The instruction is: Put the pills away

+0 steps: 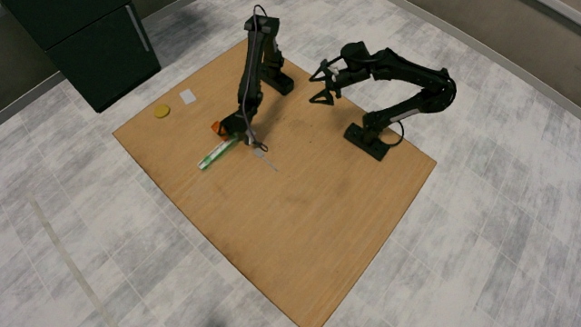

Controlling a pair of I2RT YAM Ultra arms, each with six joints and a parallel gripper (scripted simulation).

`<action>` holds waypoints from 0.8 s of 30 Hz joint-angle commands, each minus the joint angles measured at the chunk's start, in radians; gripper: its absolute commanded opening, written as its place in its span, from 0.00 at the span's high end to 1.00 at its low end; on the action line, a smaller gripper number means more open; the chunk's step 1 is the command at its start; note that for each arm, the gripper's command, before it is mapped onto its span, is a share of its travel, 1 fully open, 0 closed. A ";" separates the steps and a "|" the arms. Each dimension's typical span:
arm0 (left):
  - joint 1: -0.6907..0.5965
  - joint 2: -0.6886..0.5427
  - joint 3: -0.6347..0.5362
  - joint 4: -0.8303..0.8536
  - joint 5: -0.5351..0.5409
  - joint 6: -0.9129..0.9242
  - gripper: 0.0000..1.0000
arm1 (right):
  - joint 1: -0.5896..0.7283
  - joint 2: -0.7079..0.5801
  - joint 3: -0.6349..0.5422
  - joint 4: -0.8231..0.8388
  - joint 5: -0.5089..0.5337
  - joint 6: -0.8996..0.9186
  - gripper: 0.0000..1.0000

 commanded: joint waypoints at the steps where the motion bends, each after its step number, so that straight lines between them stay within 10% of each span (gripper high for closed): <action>1: -0.003 0.004 0.031 0.008 -0.001 -0.002 0.00 | 0.003 0.003 0.025 -0.021 0.019 0.012 0.64; 13: -0.003 0.004 0.031 0.008 -0.001 -0.002 0.00 | 0.003 0.003 0.025 -0.021 0.019 0.013 0.64; 24: -0.003 0.004 0.031 0.008 -0.001 -0.002 0.00 | -0.080 -0.087 -0.049 0.101 -0.292 -0.015 0.64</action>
